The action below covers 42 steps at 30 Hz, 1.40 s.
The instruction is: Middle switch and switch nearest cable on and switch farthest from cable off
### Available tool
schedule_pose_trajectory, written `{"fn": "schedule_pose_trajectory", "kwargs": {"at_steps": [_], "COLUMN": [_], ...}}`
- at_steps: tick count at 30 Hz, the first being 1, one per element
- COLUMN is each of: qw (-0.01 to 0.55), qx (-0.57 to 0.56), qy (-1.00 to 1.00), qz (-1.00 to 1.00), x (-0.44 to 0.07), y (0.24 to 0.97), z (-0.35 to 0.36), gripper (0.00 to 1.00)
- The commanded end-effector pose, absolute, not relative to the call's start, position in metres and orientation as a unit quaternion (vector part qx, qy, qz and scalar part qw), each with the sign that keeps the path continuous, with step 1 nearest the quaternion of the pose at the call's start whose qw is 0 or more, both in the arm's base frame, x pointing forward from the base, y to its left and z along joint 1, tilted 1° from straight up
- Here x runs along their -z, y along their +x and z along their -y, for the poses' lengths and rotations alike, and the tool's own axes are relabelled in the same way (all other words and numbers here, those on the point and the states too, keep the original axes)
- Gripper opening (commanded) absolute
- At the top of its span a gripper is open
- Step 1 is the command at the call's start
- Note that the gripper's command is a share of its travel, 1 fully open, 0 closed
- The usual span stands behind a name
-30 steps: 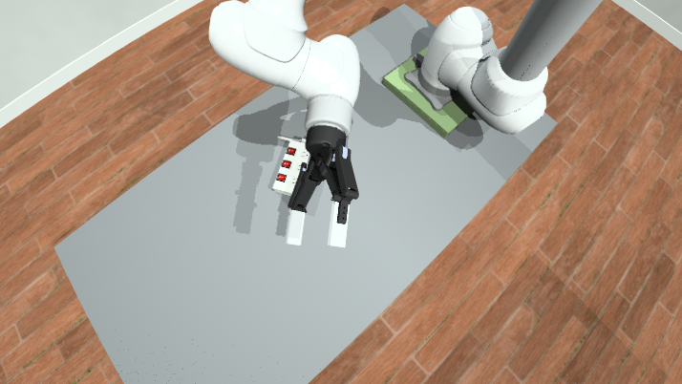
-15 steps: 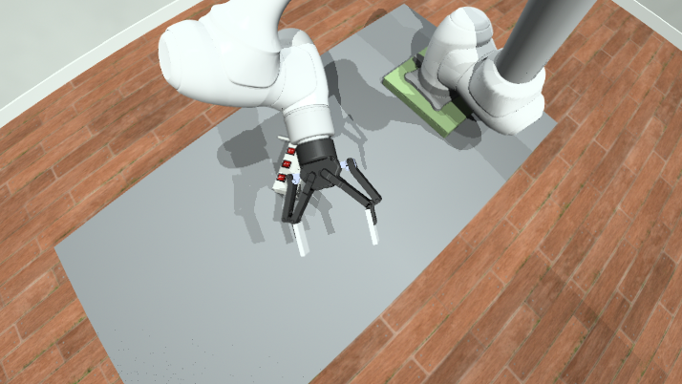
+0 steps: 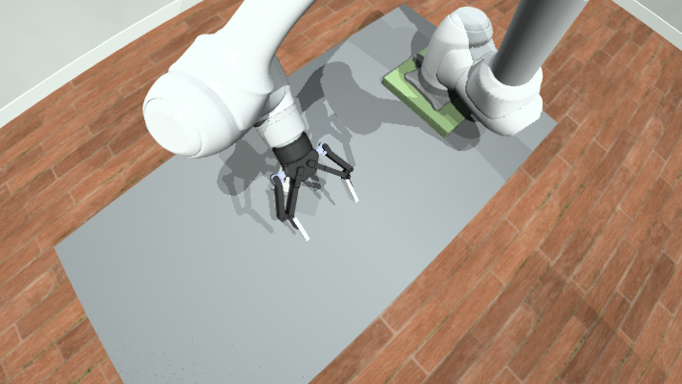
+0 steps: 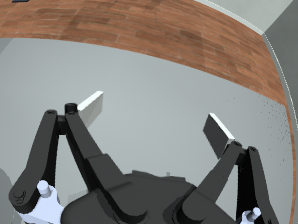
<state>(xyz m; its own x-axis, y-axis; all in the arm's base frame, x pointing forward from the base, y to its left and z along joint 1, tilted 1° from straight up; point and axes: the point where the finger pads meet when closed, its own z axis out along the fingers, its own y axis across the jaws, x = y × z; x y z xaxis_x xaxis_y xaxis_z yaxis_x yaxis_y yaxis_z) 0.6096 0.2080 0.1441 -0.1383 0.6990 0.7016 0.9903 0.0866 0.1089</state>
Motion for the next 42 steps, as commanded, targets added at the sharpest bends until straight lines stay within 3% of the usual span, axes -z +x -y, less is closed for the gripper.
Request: {"fn": "schedule_pose_trajectory", "kwargs": {"at_steps": [1,12,20,42], "qw": [0.2,0.111,0.088,0.085], "qx": [0.24,0.095,0.035,0.024], "qy": [-0.532,-0.333,-0.255,-0.241], "qz": [0.787,0.932,0.962,0.967], "x": [-0.12,-0.095,-0.095,-0.096], "y": [0.607,0.624,0.637,0.64], "z": [-0.162,-0.046,0.005,0.014], "gripper": [1.0,1.0,1.0,1.0]}}
